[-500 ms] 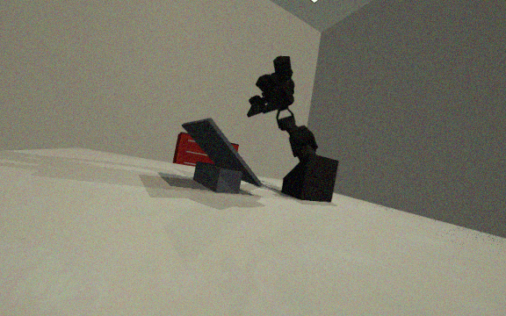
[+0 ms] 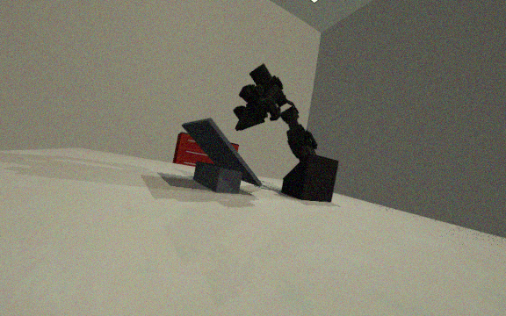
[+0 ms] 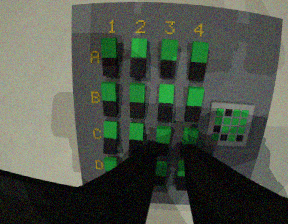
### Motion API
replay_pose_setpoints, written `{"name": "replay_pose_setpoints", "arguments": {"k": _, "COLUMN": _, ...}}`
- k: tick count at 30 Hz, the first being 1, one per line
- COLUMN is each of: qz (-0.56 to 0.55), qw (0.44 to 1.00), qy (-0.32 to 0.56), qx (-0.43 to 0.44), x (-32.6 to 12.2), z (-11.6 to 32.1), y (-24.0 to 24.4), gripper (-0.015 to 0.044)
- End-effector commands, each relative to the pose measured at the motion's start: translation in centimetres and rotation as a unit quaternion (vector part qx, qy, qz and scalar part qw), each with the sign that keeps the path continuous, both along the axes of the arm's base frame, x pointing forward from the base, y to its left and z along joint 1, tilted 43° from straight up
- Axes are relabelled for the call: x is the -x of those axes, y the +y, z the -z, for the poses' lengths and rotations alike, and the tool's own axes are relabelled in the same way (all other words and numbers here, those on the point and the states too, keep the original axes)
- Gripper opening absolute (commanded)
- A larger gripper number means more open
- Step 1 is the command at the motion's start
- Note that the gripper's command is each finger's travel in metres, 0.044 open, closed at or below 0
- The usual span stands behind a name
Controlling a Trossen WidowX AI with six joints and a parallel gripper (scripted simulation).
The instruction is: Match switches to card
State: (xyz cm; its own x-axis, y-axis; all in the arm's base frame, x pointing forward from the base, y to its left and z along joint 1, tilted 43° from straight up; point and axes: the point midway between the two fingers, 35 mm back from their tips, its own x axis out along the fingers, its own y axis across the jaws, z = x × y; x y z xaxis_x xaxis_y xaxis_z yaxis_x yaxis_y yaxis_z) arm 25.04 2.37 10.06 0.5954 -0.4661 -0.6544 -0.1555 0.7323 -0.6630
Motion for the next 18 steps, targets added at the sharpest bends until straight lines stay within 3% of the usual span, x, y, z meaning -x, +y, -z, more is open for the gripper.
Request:
{"name": "replay_pose_setpoints", "arguments": {"k": 1, "qz": -0.005, "qw": 1.0, "qy": 0.003, "qx": 0.004, "x": -0.4, "z": 0.8, "y": -0.5, "gripper": 0.0}}
{"name": "replay_pose_setpoints", "arguments": {"k": 18, "qz": -0.014, "qw": 1.0, "qy": -0.008, "qx": 0.002, "x": -3.1, "z": 3.8, "y": -2.7, "gripper": 0.0}}
